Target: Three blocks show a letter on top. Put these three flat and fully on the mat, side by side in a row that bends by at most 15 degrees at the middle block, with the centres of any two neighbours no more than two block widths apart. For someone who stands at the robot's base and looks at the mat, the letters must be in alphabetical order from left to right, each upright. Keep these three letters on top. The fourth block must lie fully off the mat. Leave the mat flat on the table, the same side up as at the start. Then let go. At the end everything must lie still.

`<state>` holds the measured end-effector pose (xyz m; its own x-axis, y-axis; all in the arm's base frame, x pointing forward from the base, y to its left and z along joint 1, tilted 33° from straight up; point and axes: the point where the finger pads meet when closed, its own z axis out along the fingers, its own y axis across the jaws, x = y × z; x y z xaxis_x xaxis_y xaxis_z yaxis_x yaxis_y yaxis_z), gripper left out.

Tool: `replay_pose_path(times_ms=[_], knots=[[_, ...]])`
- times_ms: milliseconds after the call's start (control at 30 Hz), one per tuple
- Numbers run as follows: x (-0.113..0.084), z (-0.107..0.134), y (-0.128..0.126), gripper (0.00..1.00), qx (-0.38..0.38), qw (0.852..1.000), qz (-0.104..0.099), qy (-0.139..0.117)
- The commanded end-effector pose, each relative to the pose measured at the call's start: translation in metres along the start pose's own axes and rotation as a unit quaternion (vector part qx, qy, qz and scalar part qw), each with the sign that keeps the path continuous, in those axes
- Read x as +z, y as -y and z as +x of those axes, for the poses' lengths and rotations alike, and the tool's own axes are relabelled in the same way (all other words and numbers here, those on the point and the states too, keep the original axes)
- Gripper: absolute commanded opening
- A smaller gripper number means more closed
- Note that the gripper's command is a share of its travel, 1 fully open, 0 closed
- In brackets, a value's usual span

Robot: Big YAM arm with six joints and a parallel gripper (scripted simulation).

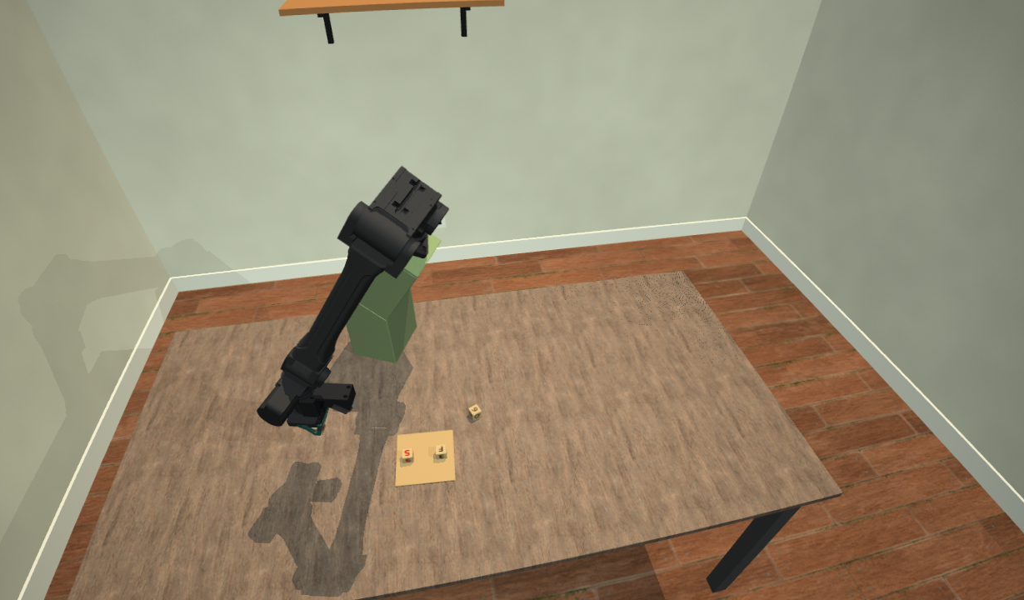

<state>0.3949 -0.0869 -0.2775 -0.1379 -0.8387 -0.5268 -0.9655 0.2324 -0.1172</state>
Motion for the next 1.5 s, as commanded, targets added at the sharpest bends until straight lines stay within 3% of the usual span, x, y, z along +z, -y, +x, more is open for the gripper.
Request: replay_pose_path(times_ms=[0, 400, 600, 733, 800, 933, 1300, 1367, 1400, 1467], knots=[[-0.01, 0.0, 0.013, 0.2, -0.013, 1.0, 0.012, -0.001], [-0.008, -0.013, 0.013, 0.2, 0.026, 1.0, 0.01, -0.002], [-0.008, -0.026, 0.018, 0.2, 0.109, 0.994, 0.012, -0.004], [-0.008, -0.04, 0.021, 0.2, 0.195, 0.981, 0.012, -0.004], [-0.008, -0.04, 0.021, 0.2, 0.195, 0.981, 0.012, -0.004], [-0.008, -0.057, 0.024, 0.2, 0.301, 0.954, 0.013, -0.004], [-0.009, -0.12, 0.028, 0.2, 0.53, 0.848, 0.001, 0.0], [-0.009, -0.12, 0.028, 0.2, 0.53, 0.848, 0.001, 0.0], [-0.009, -0.126, 0.028, 0.2, 0.571, 0.821, 0.001, 0.001], [-0.009, -0.139, 0.028, 0.2, 0.605, 0.797, -0.002, 0.002]])
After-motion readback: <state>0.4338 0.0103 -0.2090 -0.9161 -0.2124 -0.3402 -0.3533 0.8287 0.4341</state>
